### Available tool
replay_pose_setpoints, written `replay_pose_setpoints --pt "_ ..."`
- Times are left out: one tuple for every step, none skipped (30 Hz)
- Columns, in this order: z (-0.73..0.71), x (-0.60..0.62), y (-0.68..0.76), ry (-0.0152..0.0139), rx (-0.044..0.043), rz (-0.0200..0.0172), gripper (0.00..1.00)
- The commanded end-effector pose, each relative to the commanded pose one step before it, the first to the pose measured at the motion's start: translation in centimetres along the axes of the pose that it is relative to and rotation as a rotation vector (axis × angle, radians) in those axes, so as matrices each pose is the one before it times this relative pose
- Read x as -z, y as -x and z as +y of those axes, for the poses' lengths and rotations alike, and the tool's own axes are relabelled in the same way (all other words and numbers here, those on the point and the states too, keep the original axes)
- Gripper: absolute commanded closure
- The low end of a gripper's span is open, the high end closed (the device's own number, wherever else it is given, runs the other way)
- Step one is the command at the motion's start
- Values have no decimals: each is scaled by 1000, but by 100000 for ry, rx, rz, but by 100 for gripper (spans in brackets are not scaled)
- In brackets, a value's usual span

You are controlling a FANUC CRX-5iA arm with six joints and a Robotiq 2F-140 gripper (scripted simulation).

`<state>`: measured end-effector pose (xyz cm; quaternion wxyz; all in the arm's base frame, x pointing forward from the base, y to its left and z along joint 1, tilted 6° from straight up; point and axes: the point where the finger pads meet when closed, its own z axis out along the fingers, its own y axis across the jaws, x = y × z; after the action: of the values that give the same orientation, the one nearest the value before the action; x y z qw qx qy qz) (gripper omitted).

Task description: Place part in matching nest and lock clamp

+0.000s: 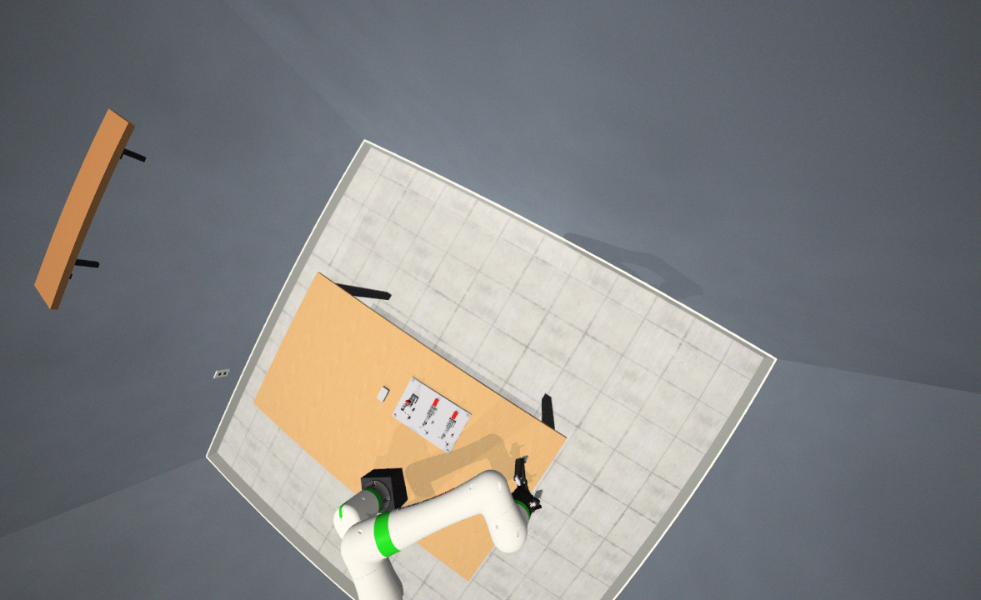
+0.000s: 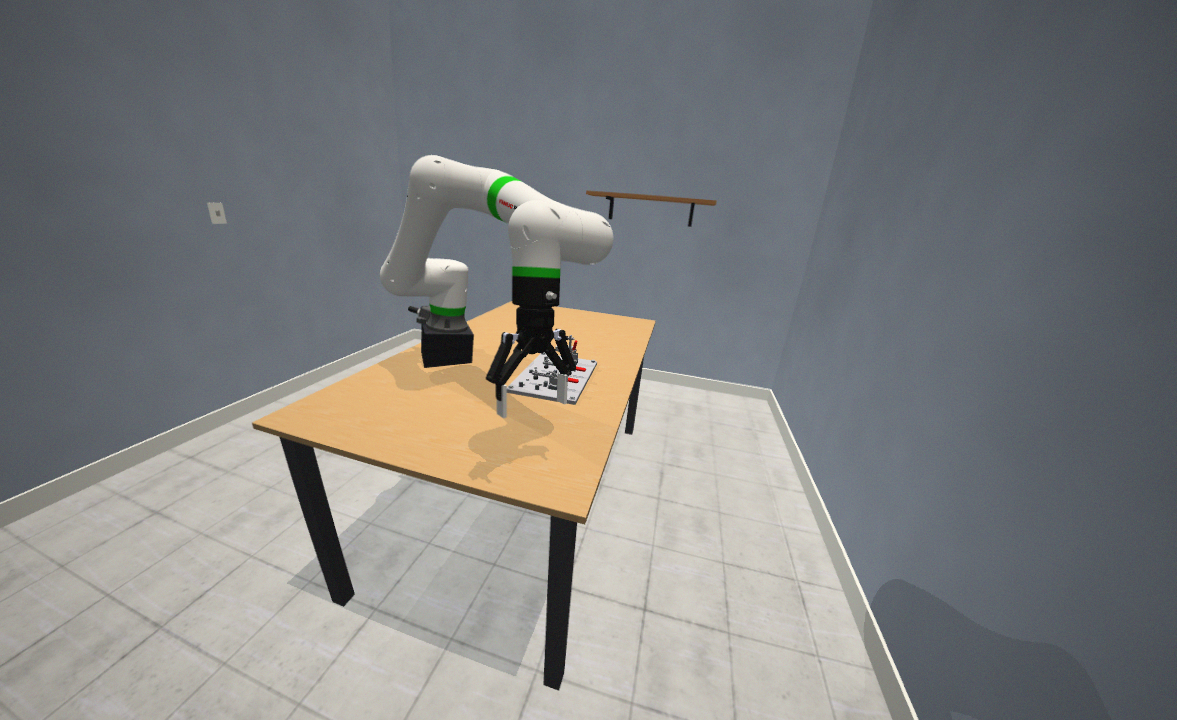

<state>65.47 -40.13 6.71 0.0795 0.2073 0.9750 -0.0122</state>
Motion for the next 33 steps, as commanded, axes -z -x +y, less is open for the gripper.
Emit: replay_pose_setpoints --pt "-7 29 21 -14 -5 -53 0" --pt "0 0 0 0 0 0 0" --pt "0 0 0 0 0 0 0" --pt "0 0 0 0 0 0 0" --pt "0 0 0 0 0 0 0" --pt "0 0 0 0 0 0 0" --pt "0 0 0 0 0 0 0" --pt "0 0 0 0 0 0 0" --pt "0 0 0 0 0 0 0" --pt "0 0 0 0 0 0 0" --pt "0 0 0 0 0 0 0" --pt "0 0 0 0 0 0 0" --pt "0 0 0 0 0 0 0" --pt "0 0 0 0 0 0 0" --pt "0 0 0 0 0 0 0" --pt "0 0 0 0 0 0 0" --pt "0 0 0 0 0 0 0" --pt "8 2 -1 2 33 1 0" --pt "51 14 -9 11 224 4 0" --pt "133 35 -23 30 582 11 0" --pt "248 66 -43 56 1086 21 0" --pt "390 104 -66 88 1711 32 0" --pt "555 147 -89 126 2437 44 0" --pt "738 195 -108 168 3244 56 0" --pt "935 244 -120 214 4112 65 0" --pt "1140 295 -120 262 5023 71 0" --pt "1307 334 -100 303 5774 71 0" --pt "42 11 -1 10 186 2 0" --pt "1266 319 -51 295 5612 57 0" --pt "292 73 1 68 1295 12 0" --pt "1183 294 3 278 5274 41 0" --pt "575 141 23 136 2576 17 0" --pt "0 0 0 0 0 0 0"
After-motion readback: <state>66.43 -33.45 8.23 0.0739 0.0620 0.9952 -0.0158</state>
